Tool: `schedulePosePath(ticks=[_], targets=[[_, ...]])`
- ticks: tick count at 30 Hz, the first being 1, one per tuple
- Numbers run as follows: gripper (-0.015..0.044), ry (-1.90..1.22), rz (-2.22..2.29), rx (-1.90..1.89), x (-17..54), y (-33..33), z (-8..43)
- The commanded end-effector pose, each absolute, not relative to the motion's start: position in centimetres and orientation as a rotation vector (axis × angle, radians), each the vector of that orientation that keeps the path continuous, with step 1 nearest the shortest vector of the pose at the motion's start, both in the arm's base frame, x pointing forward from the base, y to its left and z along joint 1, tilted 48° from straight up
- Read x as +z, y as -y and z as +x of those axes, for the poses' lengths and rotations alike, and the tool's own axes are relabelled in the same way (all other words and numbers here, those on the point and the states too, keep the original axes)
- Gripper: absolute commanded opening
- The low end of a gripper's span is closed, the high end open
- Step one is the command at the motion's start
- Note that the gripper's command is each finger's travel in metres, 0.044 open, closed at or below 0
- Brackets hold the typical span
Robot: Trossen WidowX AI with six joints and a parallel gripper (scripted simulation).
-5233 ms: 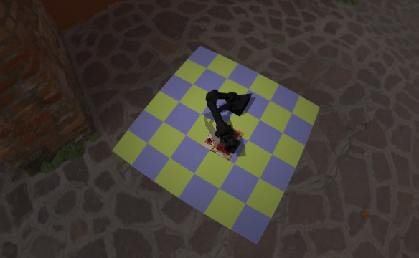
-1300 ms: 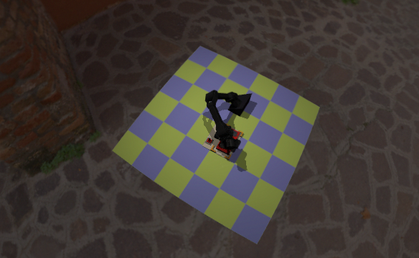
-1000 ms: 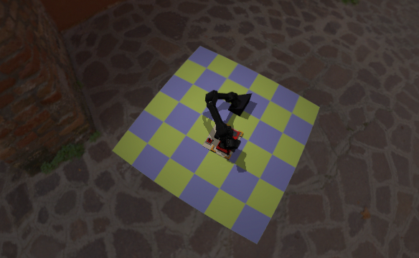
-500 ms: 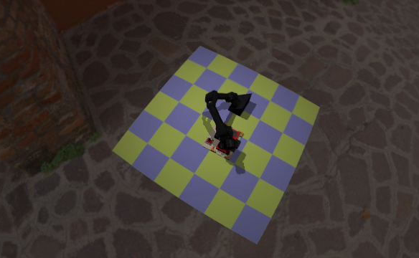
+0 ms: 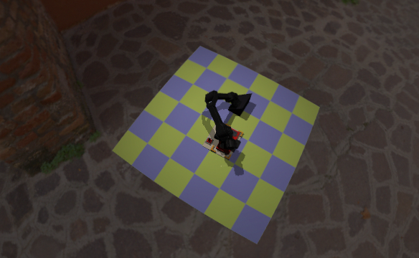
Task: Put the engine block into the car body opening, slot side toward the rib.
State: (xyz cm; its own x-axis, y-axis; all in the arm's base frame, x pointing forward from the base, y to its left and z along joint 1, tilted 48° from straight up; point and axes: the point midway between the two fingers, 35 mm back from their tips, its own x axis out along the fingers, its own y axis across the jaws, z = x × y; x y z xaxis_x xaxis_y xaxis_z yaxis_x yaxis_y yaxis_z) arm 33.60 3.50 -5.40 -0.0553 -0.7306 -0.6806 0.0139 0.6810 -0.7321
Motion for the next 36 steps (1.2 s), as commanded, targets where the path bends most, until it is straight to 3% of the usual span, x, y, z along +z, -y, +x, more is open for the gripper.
schedulePosePath(ticks=[1, 3, 14, 34, 36], targets=[[0.0159, -1.519, -0.625, -0.672, -5.5, -3.4, 33.6], [0.0159, -1.519, -0.625, -0.672, -5.5, -3.3, 33.6], [0.0440, -1.519, -0.617, -0.674, -5.4, -3.5, 33.6], [0.0440, -1.519, -0.624, -0.671, -4.5, -4.5, 33.6], [0.0387, -1.519, -0.624, -0.671, -4.5, -4.5, 33.6]])
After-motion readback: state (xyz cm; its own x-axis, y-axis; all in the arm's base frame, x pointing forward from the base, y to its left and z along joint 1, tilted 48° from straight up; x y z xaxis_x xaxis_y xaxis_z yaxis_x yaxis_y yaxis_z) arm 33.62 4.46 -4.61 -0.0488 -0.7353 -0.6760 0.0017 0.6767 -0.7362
